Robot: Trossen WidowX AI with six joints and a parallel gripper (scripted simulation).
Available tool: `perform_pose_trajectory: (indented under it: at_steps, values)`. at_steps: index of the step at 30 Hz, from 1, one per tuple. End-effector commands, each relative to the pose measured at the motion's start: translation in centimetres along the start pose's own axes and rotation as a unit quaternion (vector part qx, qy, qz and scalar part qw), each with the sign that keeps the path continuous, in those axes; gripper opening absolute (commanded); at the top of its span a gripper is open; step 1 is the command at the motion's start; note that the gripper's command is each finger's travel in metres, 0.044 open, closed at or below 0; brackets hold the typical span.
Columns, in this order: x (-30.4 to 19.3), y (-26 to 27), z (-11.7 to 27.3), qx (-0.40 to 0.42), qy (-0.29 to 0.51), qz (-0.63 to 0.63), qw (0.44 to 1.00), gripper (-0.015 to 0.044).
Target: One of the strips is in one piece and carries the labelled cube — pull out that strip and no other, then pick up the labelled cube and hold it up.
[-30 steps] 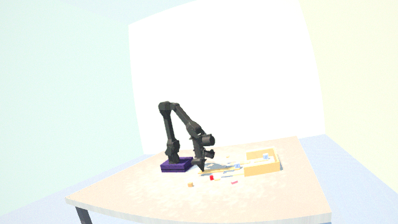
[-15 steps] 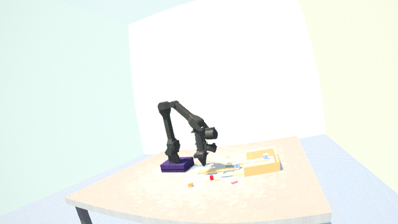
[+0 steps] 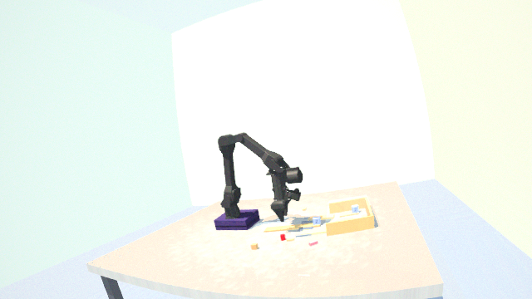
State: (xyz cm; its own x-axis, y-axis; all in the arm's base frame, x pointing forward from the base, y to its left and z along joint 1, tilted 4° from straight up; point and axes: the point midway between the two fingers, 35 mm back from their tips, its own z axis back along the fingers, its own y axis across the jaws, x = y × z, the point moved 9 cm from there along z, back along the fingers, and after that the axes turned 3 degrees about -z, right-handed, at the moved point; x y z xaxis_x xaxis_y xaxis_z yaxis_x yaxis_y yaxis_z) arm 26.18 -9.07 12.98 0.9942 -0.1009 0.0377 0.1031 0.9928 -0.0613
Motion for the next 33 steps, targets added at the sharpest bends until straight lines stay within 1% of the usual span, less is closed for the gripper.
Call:
perform_pose_trajectory:
  at_steps: [1,33]
  values:
    - [1.5,0.1,0.3,-0.002,-0.002,-0.002,1.0,0.044]
    - [11.8,0.4,1.8,-0.002,-0.006,-0.003,1.0,0.044]
